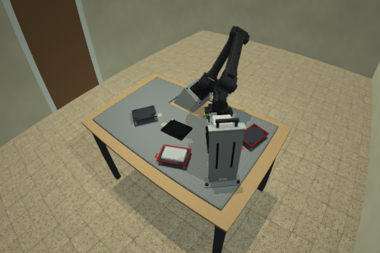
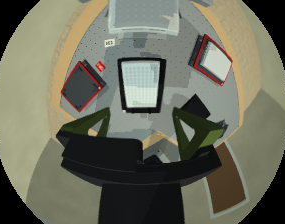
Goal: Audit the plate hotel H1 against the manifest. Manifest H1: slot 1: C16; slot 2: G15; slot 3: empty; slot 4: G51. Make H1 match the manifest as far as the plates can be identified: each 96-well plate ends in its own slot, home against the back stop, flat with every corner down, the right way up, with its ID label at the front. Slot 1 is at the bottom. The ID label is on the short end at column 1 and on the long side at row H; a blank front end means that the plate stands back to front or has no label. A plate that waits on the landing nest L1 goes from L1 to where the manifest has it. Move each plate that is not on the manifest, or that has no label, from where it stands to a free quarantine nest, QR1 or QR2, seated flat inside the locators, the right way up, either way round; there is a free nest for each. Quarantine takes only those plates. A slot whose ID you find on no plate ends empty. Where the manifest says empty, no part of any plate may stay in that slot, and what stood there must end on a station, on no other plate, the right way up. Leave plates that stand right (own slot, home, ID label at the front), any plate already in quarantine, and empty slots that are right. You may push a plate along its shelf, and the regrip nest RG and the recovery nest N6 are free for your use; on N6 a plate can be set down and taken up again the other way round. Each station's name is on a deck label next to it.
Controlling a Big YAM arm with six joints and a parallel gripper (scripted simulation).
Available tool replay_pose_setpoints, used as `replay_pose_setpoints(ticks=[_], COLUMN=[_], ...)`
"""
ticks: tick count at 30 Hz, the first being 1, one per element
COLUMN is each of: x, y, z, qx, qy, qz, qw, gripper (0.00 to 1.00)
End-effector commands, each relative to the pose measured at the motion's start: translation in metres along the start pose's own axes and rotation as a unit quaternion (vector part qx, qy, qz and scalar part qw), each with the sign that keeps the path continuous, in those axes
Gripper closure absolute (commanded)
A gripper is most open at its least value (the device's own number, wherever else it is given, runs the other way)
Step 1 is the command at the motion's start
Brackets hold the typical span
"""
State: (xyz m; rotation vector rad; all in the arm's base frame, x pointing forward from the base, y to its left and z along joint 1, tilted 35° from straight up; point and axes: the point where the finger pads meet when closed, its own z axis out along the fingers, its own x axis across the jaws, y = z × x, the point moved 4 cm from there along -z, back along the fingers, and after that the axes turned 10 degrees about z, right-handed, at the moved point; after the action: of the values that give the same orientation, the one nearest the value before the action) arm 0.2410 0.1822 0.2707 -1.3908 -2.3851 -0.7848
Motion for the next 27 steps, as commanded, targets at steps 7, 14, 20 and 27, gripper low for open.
replay_pose_setpoints(ticks=[7, 14, 20, 27], x=[0.002, 0.002, 0.006, 0.003], y=[0.0, -0.001, -0.001, -0.001], z=[0.029, 0.052, 0.045, 0.052], qx=[0.0, 0.0, -0.013, -0.003], qy=[0.001, 0.001, 0.003, 0.002], qz=[0.005, 0.006, -0.002, 0.002], qw=[1.0, 1.0, 1.0, 1.0], gripper=[0.0, 0.0, 0.0, 0.0])
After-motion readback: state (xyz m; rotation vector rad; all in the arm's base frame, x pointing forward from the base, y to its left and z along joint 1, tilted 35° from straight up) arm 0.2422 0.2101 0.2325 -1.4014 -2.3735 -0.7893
